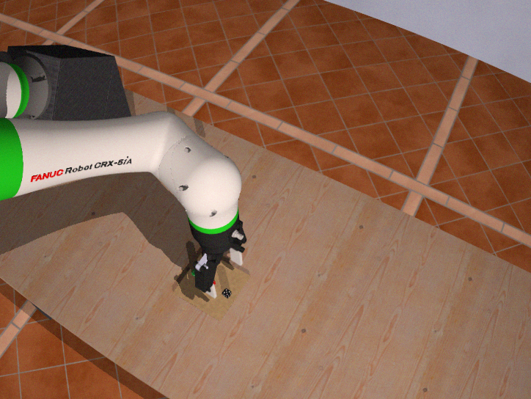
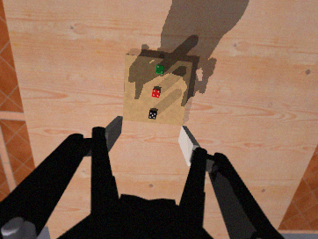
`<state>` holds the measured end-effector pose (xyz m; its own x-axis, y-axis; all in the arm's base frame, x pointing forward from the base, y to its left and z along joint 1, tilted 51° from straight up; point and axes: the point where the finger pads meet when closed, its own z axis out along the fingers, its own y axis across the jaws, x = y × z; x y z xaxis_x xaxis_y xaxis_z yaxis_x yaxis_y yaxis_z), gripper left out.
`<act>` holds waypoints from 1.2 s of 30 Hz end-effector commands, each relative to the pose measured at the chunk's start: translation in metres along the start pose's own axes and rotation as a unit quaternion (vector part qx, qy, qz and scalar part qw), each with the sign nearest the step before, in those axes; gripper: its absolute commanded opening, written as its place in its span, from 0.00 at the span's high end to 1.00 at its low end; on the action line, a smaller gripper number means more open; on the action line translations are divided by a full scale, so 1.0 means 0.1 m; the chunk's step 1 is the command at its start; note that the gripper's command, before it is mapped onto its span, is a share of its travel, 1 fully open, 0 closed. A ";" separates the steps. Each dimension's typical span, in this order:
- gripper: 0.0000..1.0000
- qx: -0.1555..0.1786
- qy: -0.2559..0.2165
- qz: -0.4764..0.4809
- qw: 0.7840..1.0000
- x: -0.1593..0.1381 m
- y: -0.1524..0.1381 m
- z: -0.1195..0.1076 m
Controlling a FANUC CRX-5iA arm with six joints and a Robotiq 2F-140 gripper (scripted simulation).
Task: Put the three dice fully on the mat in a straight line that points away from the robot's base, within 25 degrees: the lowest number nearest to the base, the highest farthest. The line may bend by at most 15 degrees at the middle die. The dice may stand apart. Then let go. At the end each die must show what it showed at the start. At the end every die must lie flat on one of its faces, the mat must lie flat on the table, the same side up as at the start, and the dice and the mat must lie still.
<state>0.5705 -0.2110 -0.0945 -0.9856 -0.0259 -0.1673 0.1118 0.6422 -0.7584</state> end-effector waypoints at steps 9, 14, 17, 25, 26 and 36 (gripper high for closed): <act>0.00 0.000 0.000 0.000 1.000 0.00 0.00 0.00; 0.00 0.000 0.000 0.000 1.000 0.00 0.00 0.00; 0.00 0.000 0.000 0.000 1.000 0.00 0.00 -0.03; 0.00 0.000 0.000 0.000 1.000 0.00 0.00 -0.18; 0.00 0.000 0.000 0.000 1.000 0.00 0.00 -0.22; 0.00 0.000 0.000 0.000 1.000 0.00 0.00 -0.62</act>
<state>0.5634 -0.1681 -0.0593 -0.9855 -0.0262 -0.1676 0.1118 0.6424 -0.7582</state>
